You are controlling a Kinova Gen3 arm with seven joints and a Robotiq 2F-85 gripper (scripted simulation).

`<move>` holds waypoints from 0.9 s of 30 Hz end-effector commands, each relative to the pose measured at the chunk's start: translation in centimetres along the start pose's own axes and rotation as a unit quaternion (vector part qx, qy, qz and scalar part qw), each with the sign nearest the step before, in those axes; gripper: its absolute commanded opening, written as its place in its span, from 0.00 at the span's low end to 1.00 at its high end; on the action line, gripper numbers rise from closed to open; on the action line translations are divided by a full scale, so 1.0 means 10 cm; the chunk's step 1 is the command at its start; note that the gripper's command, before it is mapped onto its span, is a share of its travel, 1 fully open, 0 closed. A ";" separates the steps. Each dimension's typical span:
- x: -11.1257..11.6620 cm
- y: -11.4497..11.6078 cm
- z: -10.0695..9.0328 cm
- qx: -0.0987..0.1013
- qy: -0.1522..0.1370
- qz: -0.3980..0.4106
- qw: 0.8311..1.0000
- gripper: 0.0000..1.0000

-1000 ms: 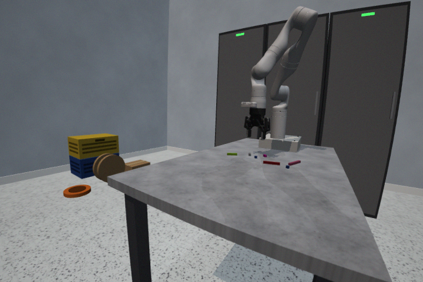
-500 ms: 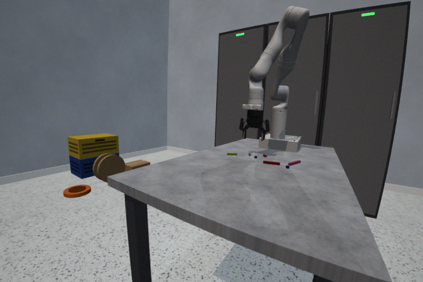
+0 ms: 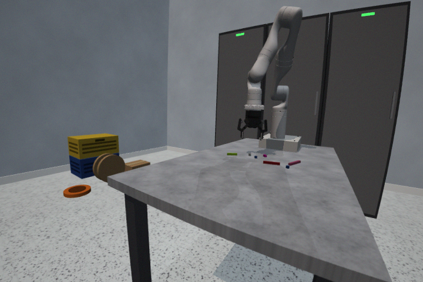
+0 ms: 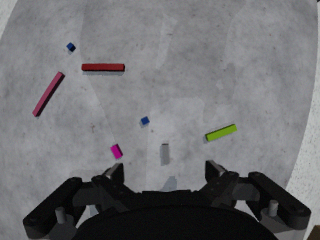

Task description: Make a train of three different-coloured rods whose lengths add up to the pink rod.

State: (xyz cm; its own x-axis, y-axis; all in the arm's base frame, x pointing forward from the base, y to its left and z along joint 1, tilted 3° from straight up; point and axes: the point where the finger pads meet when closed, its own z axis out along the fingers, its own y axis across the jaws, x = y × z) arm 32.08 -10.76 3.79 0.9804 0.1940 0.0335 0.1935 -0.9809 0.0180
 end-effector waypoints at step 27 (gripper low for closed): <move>-0.02 0.03 -0.01 0.000 0.004 -0.022 1.000 0.24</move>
State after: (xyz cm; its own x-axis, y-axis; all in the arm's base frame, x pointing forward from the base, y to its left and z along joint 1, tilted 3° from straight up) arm 31.89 -11.13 3.86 0.9704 0.2380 0.0400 0.2373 -0.9712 0.0197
